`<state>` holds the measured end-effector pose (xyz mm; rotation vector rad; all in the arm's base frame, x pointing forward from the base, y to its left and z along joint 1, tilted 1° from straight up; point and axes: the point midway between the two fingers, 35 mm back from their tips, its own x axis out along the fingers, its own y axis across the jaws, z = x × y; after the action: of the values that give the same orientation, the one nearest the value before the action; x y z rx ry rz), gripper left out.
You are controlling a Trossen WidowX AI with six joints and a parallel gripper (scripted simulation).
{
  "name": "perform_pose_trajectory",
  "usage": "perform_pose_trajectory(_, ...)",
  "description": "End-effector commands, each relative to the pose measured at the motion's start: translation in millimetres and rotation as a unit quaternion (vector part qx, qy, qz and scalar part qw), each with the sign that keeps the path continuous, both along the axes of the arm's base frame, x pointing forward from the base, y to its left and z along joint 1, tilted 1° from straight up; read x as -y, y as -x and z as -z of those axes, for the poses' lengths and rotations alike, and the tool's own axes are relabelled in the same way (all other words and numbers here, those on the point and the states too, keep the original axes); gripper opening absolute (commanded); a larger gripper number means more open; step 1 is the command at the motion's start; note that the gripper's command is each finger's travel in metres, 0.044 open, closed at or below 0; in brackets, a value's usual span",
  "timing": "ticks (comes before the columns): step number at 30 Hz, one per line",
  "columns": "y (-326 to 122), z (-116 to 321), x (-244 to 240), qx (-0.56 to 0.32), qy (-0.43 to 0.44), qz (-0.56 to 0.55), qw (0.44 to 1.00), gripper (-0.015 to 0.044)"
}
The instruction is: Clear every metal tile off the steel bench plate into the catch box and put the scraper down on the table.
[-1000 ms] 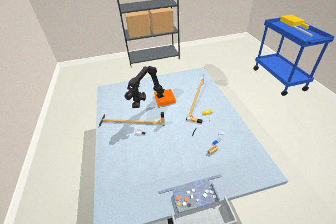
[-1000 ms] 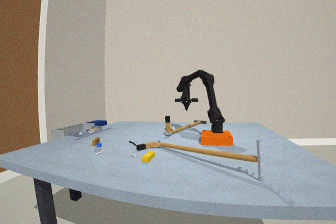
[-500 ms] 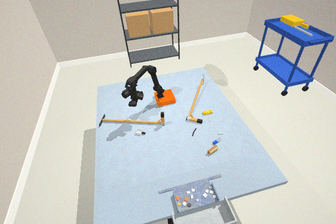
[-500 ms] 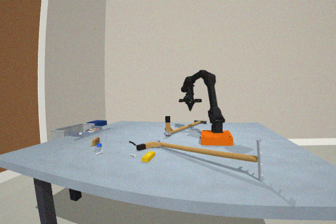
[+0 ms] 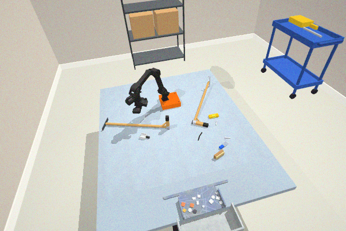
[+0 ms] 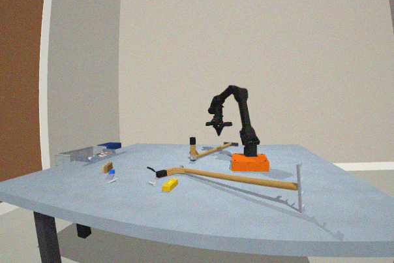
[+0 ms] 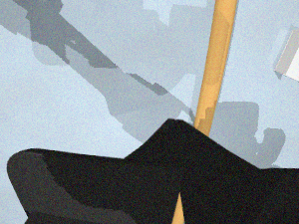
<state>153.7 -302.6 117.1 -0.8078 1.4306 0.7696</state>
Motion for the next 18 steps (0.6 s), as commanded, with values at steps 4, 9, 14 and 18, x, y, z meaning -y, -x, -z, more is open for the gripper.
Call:
perform_pose_trajectory(4, -0.2, 22.1, 1.9, -0.002, -0.002, 0.003, 1.0, 0.0)
perform_pose_trajectory(9, -0.5, 35.4, 2.6, -0.002, -0.002, 0.003, 1.0, 0.0)
perform_pose_trajectory(14, -0.4, 48.7, 2.8, -0.003, -0.002, 0.003, 1.0, 0.0)
perform_pose_trajectory(18, -0.2, 59.2, 2.6, -0.003, -0.002, 0.003, 1.0, 0.0)
